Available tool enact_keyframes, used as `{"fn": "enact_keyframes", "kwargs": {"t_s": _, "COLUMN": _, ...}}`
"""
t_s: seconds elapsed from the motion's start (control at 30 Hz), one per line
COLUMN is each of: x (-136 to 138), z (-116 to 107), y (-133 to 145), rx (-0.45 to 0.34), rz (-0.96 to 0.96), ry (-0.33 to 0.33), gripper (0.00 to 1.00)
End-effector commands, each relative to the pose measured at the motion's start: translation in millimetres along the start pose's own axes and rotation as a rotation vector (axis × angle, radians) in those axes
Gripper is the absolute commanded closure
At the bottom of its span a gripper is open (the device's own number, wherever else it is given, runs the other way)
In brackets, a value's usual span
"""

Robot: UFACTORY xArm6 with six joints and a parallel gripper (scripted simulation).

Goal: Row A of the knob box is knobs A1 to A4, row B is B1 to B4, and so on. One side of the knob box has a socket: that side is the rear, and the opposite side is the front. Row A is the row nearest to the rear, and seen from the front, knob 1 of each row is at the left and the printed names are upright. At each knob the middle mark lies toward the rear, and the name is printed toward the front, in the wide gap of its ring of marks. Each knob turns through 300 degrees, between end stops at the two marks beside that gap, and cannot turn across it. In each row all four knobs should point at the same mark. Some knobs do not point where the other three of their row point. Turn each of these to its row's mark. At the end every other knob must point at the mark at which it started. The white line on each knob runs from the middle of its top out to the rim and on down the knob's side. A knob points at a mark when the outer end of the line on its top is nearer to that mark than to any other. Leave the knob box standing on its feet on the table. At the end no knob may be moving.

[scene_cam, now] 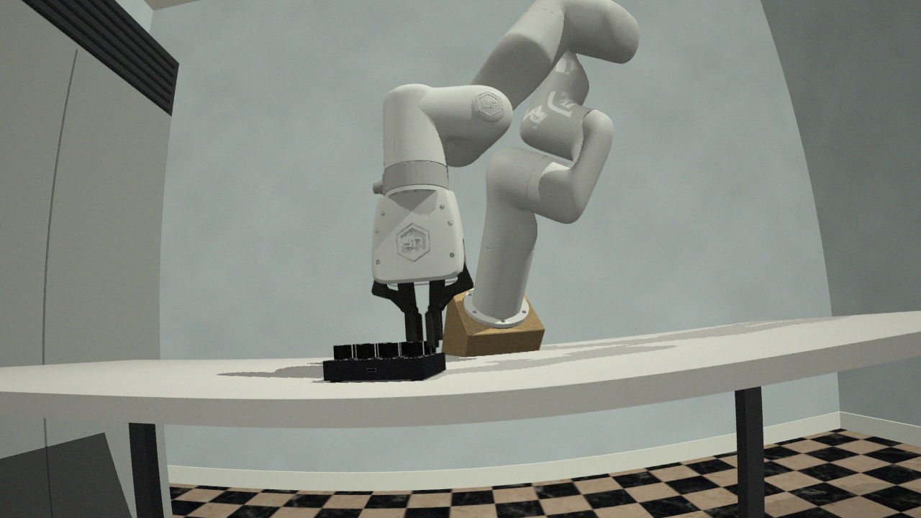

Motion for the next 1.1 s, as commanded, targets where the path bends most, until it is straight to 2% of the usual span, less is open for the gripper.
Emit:
{"fn": "enact_keyframes", "kwargs": {"t_s": 0.0, "x": -0.3, "z": -0.6, "y": 1.0, "rx": -0.002, "rz": -0.001, "ry": -0.001, "gripper": 0.92}}
{"fn": "enact_keyframes", "kwargs": {"t_s": 1.07, "x": -0.3, "z": -0.6, "y": 1.0, "rx": -0.002, "rz": 0.013, "ry": -0.001, "gripper": 0.92}}
Point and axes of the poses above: the point where the finger pads meet when closed, its own z axis out along the fingers, its own x axis across the jaws, y = z × x, the point moved 2 cm from there along -z, back along the fingers, and after that the axes turned 8 degrees about -z, right-handed, at the moved point
